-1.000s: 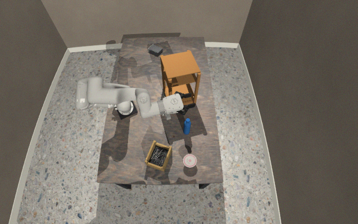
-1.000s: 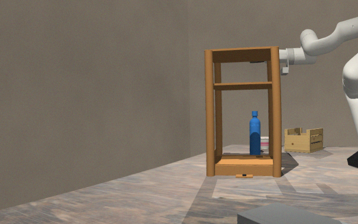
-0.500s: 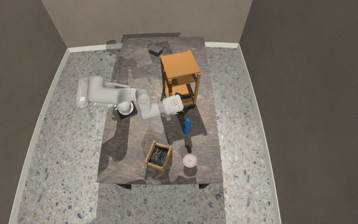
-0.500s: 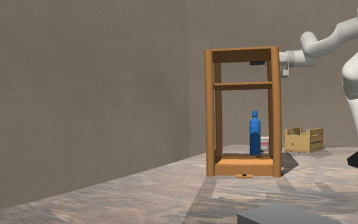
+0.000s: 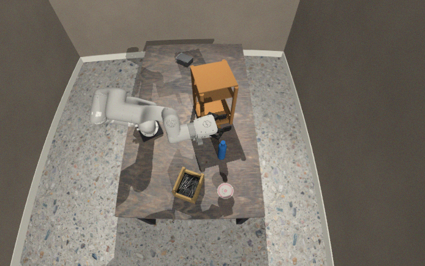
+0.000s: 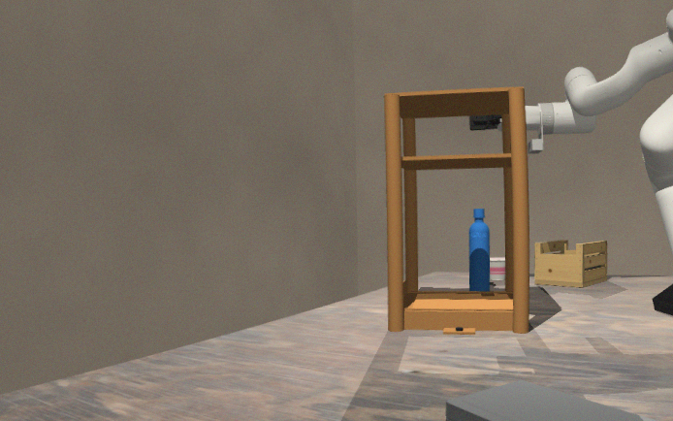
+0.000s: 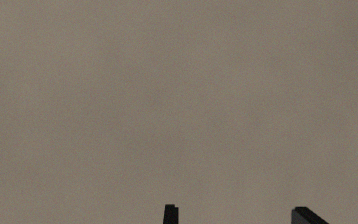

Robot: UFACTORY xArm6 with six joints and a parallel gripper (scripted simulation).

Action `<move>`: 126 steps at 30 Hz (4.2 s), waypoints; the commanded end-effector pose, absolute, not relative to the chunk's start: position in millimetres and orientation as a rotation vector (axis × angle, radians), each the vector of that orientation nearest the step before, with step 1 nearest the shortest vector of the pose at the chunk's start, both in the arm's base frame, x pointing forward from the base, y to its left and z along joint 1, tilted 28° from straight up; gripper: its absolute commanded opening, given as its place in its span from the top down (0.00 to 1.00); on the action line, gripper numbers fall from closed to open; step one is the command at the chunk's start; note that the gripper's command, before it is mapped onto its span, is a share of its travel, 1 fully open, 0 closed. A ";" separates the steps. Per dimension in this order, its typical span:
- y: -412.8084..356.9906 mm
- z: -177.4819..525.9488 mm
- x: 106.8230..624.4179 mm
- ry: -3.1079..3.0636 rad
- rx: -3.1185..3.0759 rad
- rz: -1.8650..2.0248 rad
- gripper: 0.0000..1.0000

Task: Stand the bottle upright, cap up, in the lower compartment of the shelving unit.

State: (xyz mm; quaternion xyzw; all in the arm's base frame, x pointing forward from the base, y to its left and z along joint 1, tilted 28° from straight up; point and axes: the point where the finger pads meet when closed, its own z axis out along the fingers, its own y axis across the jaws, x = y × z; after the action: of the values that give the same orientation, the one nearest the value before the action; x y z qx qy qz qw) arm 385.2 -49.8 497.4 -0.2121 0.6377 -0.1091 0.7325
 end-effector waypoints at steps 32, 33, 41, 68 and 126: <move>-83.0 429.3 398.5 1.399 -0.467 -0.241 0.29; -84.4 426.5 399.0 1.399 -0.467 -0.241 0.29; -95.7 402.9 403.5 1.399 -0.467 -0.241 0.29; -128.8 333.8 416.8 1.399 -0.467 -0.241 0.29; -174.7 238.2 435.1 1.399 -0.467 -0.241 0.29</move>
State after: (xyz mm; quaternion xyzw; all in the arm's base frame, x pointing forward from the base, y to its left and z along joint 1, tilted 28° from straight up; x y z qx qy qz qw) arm 434.0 -172.9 240.8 -0.2118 0.6373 -0.1090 0.7329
